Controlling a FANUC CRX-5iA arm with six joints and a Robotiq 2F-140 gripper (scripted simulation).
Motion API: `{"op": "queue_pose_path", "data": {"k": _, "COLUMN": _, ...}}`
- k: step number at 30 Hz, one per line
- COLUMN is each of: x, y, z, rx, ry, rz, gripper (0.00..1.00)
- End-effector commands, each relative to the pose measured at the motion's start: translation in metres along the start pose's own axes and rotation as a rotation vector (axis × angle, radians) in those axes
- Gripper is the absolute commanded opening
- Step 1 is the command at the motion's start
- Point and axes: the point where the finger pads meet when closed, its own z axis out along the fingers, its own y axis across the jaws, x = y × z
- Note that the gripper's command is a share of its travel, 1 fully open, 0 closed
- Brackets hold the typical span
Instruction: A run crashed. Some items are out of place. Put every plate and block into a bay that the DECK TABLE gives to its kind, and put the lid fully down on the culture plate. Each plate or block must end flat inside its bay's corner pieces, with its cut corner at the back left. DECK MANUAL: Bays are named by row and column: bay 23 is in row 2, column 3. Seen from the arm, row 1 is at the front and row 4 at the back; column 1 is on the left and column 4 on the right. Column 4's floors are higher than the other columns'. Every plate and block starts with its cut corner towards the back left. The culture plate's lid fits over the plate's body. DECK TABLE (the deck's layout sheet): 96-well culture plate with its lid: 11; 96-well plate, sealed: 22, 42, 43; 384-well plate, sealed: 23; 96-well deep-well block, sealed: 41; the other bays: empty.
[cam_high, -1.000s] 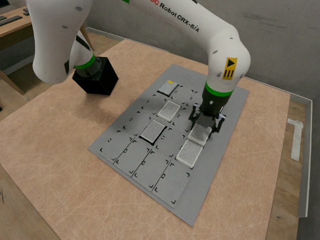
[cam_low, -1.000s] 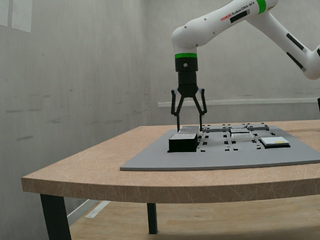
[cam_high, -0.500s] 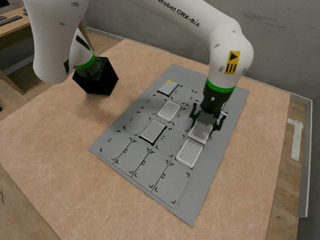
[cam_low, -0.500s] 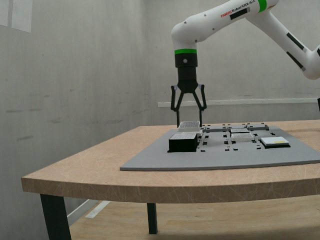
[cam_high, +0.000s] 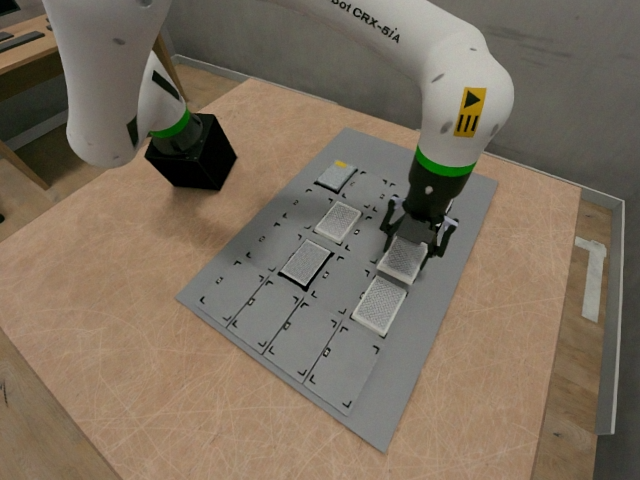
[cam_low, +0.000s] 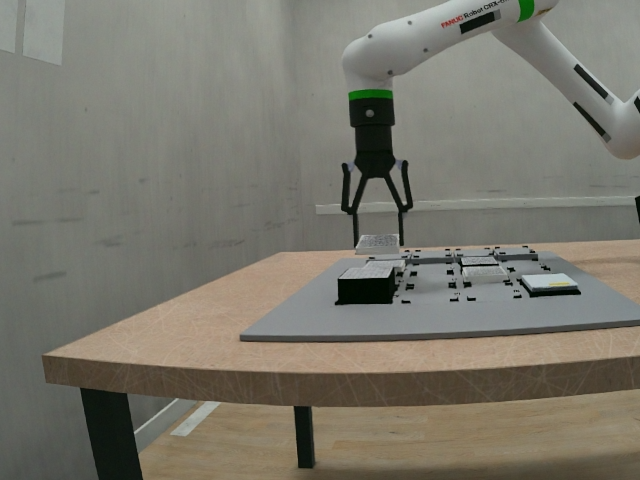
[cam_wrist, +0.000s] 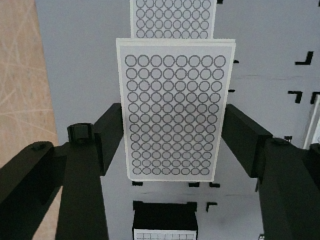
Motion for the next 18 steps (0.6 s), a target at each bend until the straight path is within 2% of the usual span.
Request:
{"op": "queue_pose_path", "data": {"k": 1, "x": 0.0, "y": -0.001, "z": -0.006, "rx": 0.002, "ry": 0.0, "rz": 0.0, "gripper": 0.1}}
{"op": "queue_pose_path", "data": {"k": 9, "x": 0.0, "y": -0.001, "z": -0.008, "rx": 0.002, "ry": 0.0, "rz": 0.0, "gripper": 0.1}}
{"op": "queue_pose_path", "data": {"k": 18, "x": -0.024, "y": -0.001, "z": -0.007, "rx": 0.002, "ry": 0.0, "rz": 0.014, "gripper": 0.1}}
